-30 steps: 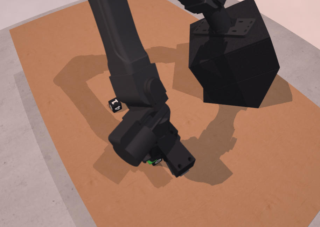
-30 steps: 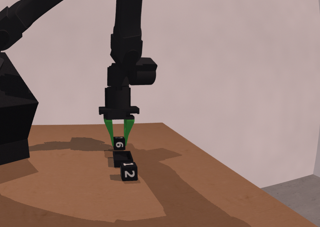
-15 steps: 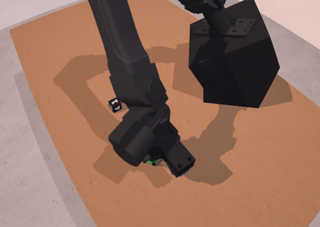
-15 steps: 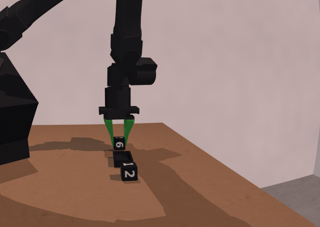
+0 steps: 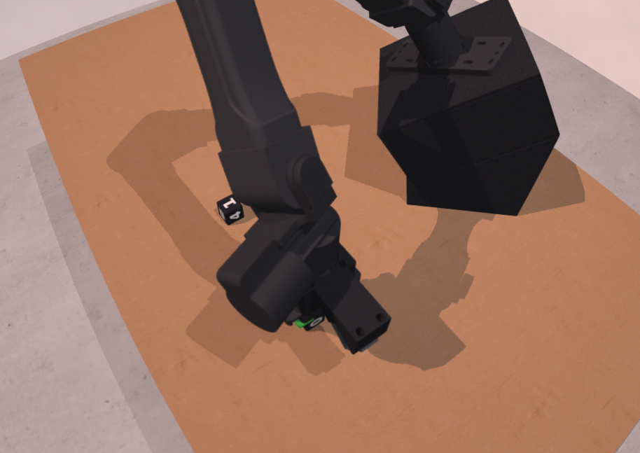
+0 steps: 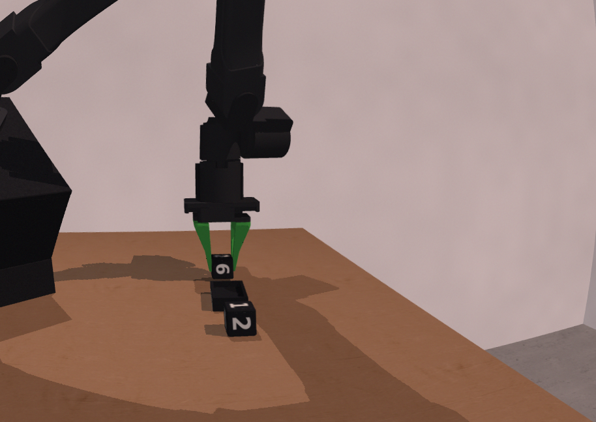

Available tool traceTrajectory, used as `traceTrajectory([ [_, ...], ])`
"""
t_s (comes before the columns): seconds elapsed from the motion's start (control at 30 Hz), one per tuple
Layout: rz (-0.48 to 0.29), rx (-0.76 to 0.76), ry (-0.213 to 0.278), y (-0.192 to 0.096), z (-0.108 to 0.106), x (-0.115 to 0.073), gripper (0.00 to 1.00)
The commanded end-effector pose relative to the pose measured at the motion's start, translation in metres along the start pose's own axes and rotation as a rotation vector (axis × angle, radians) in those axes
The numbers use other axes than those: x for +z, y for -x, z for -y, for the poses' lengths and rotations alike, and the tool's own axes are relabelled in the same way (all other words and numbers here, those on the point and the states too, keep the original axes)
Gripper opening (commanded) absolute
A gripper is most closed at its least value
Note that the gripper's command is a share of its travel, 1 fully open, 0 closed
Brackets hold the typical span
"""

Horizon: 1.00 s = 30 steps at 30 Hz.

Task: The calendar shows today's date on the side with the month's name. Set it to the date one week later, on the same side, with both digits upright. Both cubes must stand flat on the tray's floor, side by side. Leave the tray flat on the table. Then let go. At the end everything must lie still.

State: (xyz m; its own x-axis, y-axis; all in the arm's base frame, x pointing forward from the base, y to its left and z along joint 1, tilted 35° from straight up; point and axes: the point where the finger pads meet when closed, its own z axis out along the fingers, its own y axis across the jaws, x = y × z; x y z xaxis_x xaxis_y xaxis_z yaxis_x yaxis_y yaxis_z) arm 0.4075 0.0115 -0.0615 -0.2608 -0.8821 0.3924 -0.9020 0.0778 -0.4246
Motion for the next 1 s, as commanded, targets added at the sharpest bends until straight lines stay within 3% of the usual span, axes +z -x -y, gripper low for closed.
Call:
traceTrajectory([
  [0.0, 0.018, -0.017, 0.000, 0.0078, -0.0059, -0.0068, 0.26],
  [0.97, 0.024, -0.008, -0.014, 0.0068, -0.0027, -0.0096, 0.26],
])
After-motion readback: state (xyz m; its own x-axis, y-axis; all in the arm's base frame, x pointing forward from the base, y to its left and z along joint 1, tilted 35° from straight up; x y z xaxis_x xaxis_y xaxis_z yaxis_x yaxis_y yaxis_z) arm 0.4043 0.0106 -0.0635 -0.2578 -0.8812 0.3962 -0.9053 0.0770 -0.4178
